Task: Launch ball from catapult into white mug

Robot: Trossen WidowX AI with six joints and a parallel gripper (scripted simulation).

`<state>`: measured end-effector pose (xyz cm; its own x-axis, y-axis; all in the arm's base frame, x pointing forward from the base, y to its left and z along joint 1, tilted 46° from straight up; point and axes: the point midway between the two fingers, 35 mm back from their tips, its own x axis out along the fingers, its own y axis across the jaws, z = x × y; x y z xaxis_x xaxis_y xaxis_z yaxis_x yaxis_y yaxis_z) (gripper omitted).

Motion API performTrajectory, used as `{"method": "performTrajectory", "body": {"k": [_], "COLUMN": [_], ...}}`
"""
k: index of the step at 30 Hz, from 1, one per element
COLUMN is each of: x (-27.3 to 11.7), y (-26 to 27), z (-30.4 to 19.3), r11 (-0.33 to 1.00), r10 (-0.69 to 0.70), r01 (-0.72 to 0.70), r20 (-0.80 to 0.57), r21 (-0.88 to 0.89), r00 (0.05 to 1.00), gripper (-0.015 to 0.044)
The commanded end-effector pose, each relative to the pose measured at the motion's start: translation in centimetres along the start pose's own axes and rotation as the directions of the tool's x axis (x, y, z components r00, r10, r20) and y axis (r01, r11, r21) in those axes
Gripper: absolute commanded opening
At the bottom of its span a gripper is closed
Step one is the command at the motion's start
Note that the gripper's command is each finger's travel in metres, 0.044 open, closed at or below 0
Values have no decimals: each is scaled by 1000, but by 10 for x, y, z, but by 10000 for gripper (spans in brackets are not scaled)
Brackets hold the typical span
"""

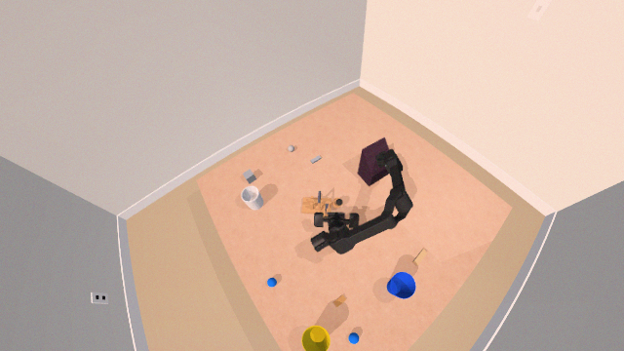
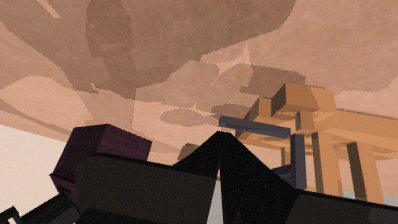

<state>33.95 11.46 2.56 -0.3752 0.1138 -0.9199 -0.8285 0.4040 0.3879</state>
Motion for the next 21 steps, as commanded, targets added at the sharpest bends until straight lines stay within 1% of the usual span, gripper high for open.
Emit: {"method": "performTrajectory", "body": {"k": [1, 7, 10, 16, 18, 21], "x": [10, 14, 26, 23, -3, -60], "y": [2, 2, 3, 3, 0, 0], "z": [6, 9, 20, 19, 13, -6], "r11": [1000, 1000, 1000, 1000, 1000, 997], "r10": [13, 14, 14, 11, -16, -79], "r01": [-13, -14, -14, -11, 16, 78], "r20": [-6, -6, -5, -2, 20, 66], "r21": [5, 5, 5, 5, 5, 11], "r00": [1000, 1000, 1000, 1000, 1000, 995], "gripper": [0, 0, 0, 0, 0, 0]}}
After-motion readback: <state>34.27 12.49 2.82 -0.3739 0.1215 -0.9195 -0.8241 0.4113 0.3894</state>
